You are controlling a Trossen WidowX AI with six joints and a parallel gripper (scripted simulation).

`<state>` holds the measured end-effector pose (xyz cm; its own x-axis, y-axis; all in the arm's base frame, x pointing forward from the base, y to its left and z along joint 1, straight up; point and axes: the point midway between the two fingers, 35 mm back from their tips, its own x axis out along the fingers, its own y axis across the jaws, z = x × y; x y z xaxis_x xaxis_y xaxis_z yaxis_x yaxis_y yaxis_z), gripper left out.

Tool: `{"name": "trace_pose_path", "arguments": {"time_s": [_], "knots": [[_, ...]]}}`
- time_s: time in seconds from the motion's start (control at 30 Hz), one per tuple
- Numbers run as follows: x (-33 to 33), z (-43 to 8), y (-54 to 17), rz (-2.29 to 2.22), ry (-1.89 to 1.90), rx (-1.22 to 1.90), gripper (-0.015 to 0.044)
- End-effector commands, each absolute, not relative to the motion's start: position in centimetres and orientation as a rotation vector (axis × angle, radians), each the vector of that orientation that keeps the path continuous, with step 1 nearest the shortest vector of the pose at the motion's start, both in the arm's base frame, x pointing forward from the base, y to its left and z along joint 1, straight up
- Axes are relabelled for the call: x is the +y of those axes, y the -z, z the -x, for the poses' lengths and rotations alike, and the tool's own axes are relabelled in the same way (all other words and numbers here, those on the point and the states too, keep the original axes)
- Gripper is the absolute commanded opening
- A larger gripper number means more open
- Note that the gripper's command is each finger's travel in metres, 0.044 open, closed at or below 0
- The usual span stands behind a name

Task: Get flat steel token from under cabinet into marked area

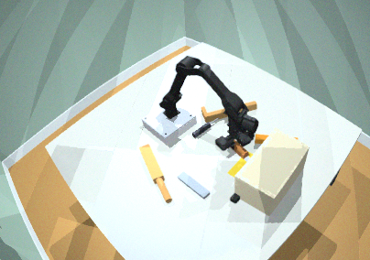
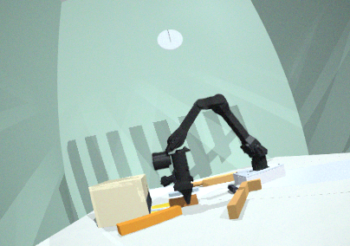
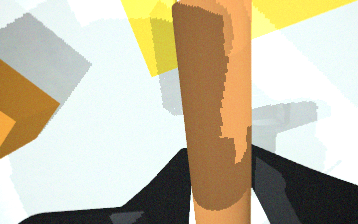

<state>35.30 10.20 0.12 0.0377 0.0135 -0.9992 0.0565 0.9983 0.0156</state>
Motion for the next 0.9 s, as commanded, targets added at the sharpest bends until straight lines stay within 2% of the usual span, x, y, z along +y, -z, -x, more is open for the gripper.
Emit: {"name": "trace_pose_path", "arguments": {"time_s": [0.0, 0.87], "knots": [[10.2, -34.8, 0.0, -0.057, 0.035, 1.537, 0.0], [10.5, -32.0, 0.1, -0.058, 0.035, 1.54, 0.0]]}}
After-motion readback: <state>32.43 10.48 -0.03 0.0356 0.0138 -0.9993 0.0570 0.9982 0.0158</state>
